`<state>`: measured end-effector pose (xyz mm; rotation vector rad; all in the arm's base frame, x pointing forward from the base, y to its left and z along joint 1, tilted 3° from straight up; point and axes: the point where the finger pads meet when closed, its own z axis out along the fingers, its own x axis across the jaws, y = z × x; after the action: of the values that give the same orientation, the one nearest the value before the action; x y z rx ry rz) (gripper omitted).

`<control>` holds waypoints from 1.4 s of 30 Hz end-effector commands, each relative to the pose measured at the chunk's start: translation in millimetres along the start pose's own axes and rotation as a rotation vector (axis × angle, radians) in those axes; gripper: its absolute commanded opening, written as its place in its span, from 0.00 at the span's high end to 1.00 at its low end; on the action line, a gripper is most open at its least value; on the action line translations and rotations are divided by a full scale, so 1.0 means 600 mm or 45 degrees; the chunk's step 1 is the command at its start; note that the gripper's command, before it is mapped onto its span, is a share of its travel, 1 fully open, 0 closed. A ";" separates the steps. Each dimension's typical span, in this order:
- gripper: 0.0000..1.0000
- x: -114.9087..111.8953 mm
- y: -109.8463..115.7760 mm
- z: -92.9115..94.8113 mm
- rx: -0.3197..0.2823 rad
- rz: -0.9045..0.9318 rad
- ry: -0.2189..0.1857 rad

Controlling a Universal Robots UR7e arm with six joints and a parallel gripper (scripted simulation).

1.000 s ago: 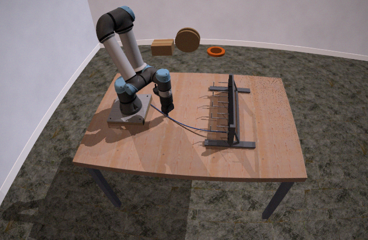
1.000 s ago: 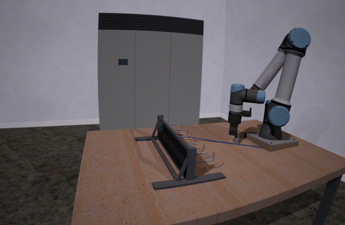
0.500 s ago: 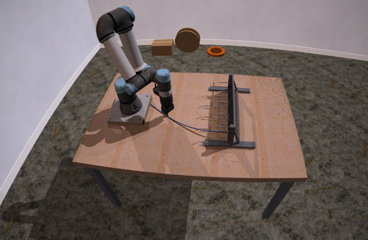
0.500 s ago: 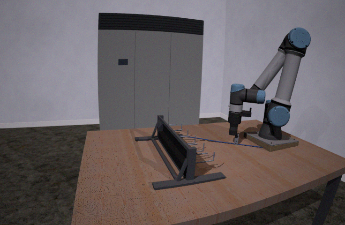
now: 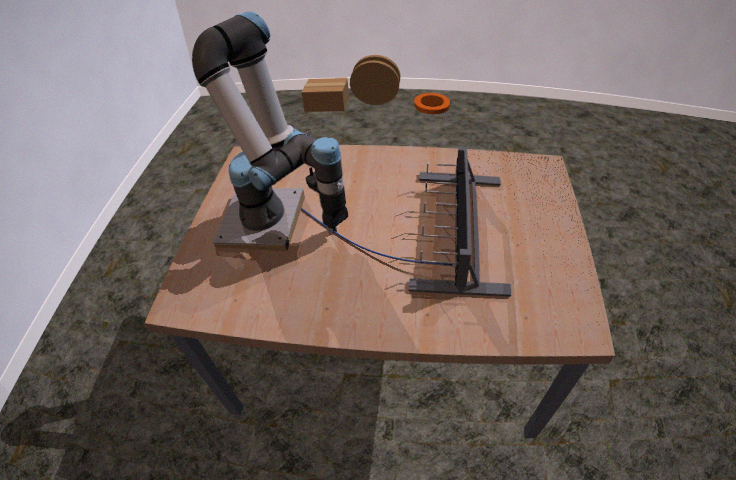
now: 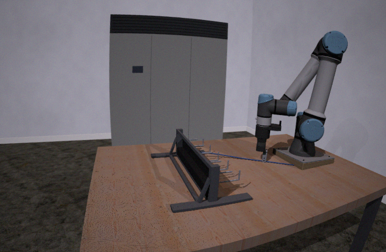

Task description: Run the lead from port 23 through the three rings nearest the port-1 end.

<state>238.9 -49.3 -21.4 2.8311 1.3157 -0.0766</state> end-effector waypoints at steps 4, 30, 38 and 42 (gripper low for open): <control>1.00 0.000 0.001 0.000 -0.001 0.000 0.000; 1.00 0.000 0.001 -0.001 -0.001 0.000 0.000; 1.00 0.000 0.001 -0.003 -0.001 0.000 0.000; 1.00 0.000 0.001 -0.006 -0.001 0.000 0.000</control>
<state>238.9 -49.2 -19.7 2.8313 1.3158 -0.0769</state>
